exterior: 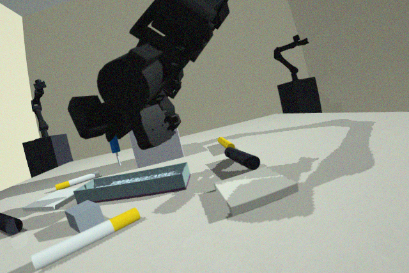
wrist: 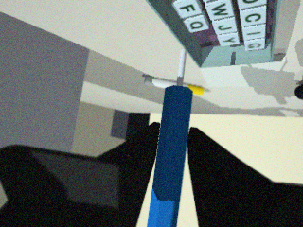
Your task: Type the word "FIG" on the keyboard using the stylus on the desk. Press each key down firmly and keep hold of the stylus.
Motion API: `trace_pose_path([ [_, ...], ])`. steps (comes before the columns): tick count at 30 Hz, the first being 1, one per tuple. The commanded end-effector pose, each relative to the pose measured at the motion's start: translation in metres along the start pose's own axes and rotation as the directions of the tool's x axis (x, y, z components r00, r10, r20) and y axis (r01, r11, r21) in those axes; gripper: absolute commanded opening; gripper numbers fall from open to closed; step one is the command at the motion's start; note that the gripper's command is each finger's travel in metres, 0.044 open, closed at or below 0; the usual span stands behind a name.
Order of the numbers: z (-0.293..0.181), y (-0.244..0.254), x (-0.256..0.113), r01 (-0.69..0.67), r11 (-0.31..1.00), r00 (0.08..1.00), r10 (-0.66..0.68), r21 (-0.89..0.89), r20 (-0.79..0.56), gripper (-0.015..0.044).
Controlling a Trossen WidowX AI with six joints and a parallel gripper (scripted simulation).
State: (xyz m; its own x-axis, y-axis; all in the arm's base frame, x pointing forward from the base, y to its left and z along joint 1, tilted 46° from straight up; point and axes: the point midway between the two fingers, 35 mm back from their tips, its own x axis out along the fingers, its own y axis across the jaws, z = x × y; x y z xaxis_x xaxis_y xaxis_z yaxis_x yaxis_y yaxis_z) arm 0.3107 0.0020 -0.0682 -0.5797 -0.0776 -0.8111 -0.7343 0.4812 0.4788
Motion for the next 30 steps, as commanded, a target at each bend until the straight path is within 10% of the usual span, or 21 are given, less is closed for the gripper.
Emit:
trace_pose_path([
  [1,0.000,-0.001,0.000,0.002,1.000,1.000,-0.002,0.001,0.002,0.0012],
  [30,0.004,-0.058,0.022,0.002,1.000,1.000,-0.003,-0.009,-0.012,0.0000],
])
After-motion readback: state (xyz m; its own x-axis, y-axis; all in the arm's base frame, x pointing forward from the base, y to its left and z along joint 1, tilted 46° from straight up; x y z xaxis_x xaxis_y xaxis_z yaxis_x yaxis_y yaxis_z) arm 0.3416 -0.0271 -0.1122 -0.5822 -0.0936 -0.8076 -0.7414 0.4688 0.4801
